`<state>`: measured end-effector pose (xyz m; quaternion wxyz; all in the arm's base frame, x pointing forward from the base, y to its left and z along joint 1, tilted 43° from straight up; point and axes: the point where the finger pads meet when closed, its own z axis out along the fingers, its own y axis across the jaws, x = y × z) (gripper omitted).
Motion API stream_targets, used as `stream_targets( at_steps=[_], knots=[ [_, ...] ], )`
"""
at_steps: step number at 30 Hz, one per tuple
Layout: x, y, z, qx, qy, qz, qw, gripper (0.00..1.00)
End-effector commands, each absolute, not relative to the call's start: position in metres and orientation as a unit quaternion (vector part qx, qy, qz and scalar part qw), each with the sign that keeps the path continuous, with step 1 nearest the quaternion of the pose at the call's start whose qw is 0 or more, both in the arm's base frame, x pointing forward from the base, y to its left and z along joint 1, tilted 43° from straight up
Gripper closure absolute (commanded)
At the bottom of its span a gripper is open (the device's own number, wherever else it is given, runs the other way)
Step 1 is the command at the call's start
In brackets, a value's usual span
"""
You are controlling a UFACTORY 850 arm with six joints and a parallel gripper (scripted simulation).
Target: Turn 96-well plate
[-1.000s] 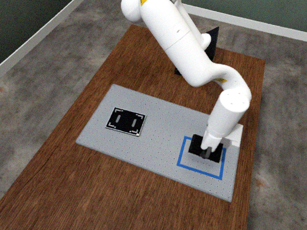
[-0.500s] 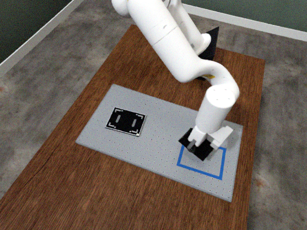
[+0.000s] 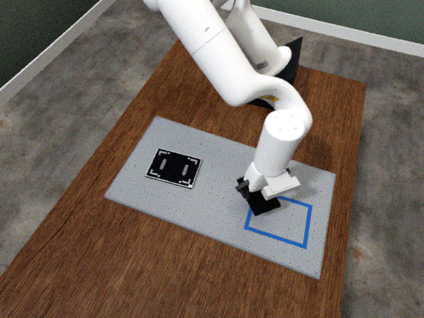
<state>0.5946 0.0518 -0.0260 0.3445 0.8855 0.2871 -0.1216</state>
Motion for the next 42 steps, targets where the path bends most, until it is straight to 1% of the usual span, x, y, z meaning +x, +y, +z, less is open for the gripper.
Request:
stream_targets(
  at_steps=[1,6,21,23,38,42],
  knots=[
    [0.591,0.038,-0.011,0.910,0.197,-0.075,0.359,1.00],
    [0.590,0.032,-0.004,0.918,0.151,-0.057,0.362,1.00],
    [0.580,-0.003,0.030,0.927,-0.081,0.034,0.365,1.00],
    [0.580,-0.003,0.030,0.927,-0.081,0.034,0.365,1.00],
    [0.571,-0.038,0.065,0.878,-0.308,0.123,0.345,1.00],
    [0.569,-0.043,0.069,0.867,-0.337,0.135,0.341,1.00]
  ],
)
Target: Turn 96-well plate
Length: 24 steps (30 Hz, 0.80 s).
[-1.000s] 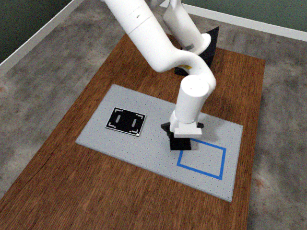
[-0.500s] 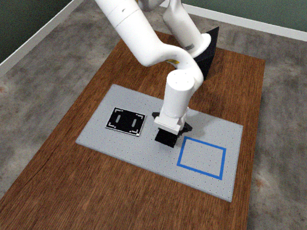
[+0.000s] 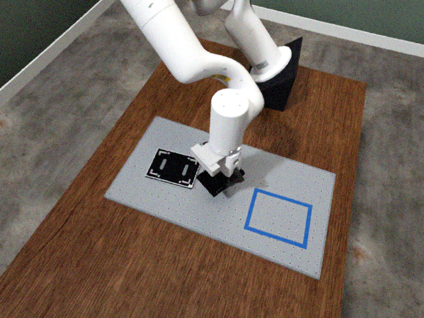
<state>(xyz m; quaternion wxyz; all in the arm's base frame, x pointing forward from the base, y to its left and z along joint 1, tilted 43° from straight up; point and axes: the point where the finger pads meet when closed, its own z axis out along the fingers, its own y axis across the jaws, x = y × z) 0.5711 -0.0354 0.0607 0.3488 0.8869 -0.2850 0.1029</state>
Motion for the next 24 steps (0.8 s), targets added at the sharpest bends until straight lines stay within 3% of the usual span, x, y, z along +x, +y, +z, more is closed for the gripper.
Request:
stream_targets(
  at_steps=[1,24],
  knots=[
    [0.569,-0.045,0.072,0.862,-0.351,0.141,0.338,1.00],
    [0.556,-0.094,0.120,0.689,-0.625,0.248,0.270,1.00]
  ],
)
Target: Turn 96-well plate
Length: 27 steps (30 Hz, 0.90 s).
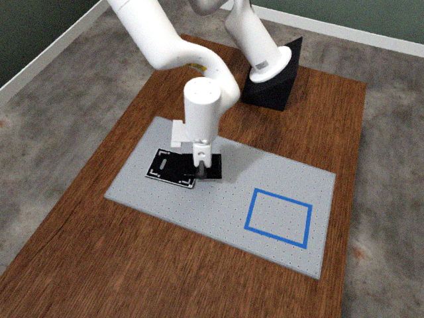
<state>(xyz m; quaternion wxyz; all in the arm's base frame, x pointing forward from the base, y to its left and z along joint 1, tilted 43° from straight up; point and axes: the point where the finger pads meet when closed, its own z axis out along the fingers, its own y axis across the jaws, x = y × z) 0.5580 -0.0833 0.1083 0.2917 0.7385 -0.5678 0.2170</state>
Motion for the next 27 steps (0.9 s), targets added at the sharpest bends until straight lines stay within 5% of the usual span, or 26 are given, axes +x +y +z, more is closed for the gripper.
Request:
stream_targets(
  at_steps=[1,27],
  knots=[
    [0.555,-0.096,0.123,0.678,-0.637,0.253,0.266,1.00],
    [0.541,-0.148,0.173,0.657,-0.659,0.261,0.257,1.00]
  ],
)
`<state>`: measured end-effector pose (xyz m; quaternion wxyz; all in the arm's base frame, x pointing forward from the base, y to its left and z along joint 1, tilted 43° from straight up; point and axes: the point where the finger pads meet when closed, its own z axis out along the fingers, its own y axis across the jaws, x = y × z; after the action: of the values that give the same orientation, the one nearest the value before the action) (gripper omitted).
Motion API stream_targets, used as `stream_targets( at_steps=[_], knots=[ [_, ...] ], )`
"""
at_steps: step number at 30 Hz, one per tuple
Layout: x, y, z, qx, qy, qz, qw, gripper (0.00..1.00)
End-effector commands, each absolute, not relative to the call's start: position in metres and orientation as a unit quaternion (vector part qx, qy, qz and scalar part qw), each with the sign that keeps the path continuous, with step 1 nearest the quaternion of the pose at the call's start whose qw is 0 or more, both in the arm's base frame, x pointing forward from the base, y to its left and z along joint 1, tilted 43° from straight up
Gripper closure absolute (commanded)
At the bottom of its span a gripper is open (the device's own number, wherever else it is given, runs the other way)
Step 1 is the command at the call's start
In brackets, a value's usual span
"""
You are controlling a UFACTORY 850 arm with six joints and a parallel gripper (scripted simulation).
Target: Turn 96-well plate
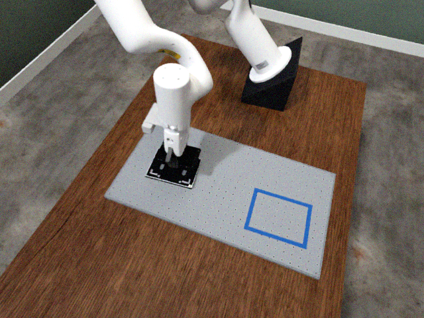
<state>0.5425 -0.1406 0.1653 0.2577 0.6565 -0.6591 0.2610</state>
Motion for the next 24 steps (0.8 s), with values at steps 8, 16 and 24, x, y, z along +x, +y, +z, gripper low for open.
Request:
stream_targets(
  at_steps=[8,16,24],
  knots=[
    [0.5391,-0.1550,0.1804,0.657,-0.659,0.261,0.257,1.00],
    [0.5391,-0.1549,0.1803,0.657,-0.659,0.261,0.257,1.00],
    [0.5393,-0.1543,0.1798,0.657,-0.659,0.261,0.257,1.00]
  ],
)
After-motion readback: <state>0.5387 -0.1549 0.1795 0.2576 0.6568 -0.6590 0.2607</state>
